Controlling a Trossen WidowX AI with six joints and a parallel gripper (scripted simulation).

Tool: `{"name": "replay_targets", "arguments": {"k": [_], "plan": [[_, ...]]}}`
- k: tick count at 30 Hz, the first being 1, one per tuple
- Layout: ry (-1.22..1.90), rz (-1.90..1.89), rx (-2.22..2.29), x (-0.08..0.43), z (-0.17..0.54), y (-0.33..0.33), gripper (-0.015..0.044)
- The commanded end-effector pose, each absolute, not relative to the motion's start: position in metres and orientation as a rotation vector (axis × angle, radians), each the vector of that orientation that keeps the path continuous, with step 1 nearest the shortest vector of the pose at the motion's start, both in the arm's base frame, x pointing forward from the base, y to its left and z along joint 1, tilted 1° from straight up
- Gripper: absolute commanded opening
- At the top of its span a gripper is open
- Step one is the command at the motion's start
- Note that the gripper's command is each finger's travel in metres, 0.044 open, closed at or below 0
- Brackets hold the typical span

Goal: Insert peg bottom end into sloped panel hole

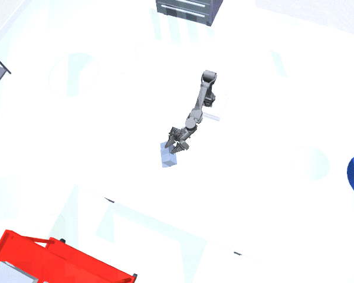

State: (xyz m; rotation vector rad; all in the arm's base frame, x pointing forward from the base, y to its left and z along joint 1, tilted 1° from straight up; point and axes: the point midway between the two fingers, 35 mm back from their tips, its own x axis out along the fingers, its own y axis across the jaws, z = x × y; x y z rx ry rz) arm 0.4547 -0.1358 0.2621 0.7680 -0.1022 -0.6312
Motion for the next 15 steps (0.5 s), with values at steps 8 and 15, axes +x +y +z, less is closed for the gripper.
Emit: {"name": "replay_targets", "arguments": {"k": [8, 15], "plan": [[0.162, -0.714, 0.722, 0.443, 0.210, -0.158, 0.0440], [0.344, -0.763, 0.712, 0.426, 0.176, -0.168, 0.0440]]}}
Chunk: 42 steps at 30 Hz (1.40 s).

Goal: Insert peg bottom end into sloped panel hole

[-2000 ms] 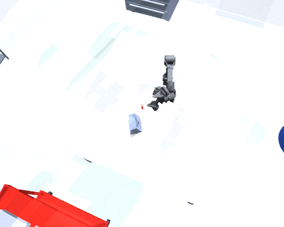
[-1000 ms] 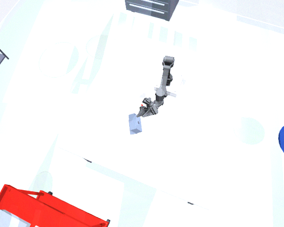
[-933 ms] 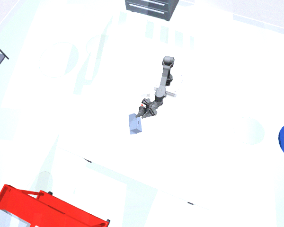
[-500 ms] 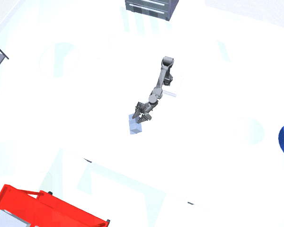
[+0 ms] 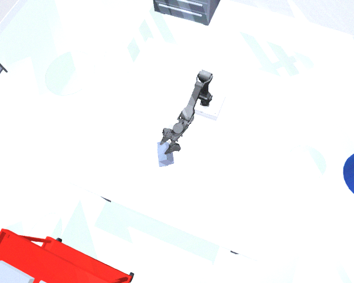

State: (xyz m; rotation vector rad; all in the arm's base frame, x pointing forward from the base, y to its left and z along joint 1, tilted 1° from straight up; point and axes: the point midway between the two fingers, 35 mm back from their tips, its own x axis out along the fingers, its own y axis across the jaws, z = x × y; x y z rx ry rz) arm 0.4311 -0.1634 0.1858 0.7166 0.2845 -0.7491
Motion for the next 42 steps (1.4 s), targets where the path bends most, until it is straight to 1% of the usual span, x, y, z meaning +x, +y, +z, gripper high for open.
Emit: {"name": "replay_targets", "arguments": {"k": [1, 23, 38, 42], "plan": [[0.370, -0.770, 0.712, 0.423, 0.171, -0.170, 0.0440], [0.944, -0.887, 0.791, 0.334, 0.090, -0.180, 0.0440], [1.317, -0.922, 0.937, 0.260, 0.068, -0.168, 0.0440], [1.333, -0.922, 0.946, 0.257, 0.068, -0.167, 0.0440]]}}
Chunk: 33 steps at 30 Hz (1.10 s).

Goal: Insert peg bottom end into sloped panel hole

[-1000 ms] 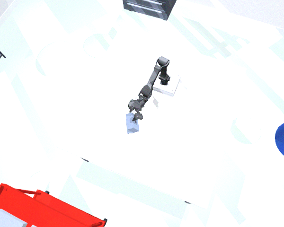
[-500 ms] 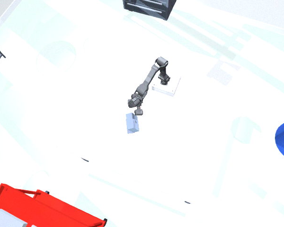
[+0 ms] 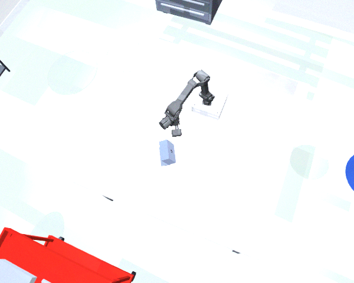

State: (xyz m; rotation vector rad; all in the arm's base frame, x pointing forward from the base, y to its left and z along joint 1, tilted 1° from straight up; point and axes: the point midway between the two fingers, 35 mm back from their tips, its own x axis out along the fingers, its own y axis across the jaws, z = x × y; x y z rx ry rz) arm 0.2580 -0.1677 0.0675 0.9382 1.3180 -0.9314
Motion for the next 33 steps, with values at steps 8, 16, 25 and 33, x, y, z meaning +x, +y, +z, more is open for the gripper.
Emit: {"name": "replay_targets", "arguments": {"k": [8, 16, 25, 33], "plan": [[1.333, -0.922, 0.946, 0.258, 0.059, -0.167, 0.0440], [1.333, -0.922, 0.946, 0.259, 0.046, -0.168, 0.0440], [1.333, -0.922, 0.946, 0.260, 0.031, -0.168, 0.0440], [1.333, -0.922, 0.946, 0.260, 0.018, -0.167, 0.0440]]}}
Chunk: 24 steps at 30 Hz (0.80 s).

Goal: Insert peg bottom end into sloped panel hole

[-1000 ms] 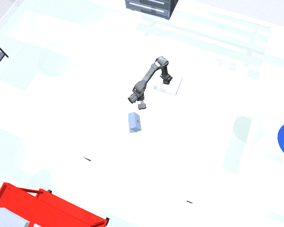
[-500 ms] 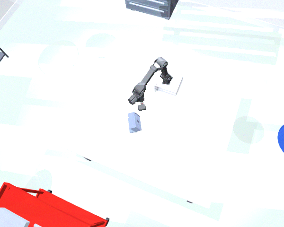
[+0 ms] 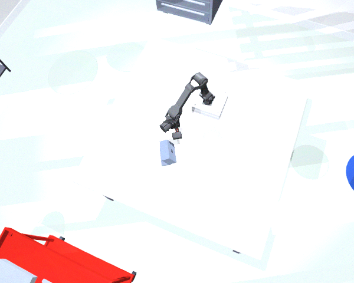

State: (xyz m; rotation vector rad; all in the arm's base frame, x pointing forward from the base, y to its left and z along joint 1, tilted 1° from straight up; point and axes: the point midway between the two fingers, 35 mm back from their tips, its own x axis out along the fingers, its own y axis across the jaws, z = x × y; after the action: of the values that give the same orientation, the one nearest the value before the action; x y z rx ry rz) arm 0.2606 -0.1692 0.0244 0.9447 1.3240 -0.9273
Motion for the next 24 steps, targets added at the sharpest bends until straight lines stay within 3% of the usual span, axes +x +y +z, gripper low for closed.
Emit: {"name": "replay_targets", "arguments": {"k": [1, 11, 24], "plan": [[1.333, -0.922, 0.946, 0.260, 0.017, -0.167, 0.0440], [1.333, -0.922, 0.946, 0.259, 0.005, -0.167, 0.0440], [1.327, -0.927, 0.944, 0.260, 0.008, -0.168, 0.0099]]}}
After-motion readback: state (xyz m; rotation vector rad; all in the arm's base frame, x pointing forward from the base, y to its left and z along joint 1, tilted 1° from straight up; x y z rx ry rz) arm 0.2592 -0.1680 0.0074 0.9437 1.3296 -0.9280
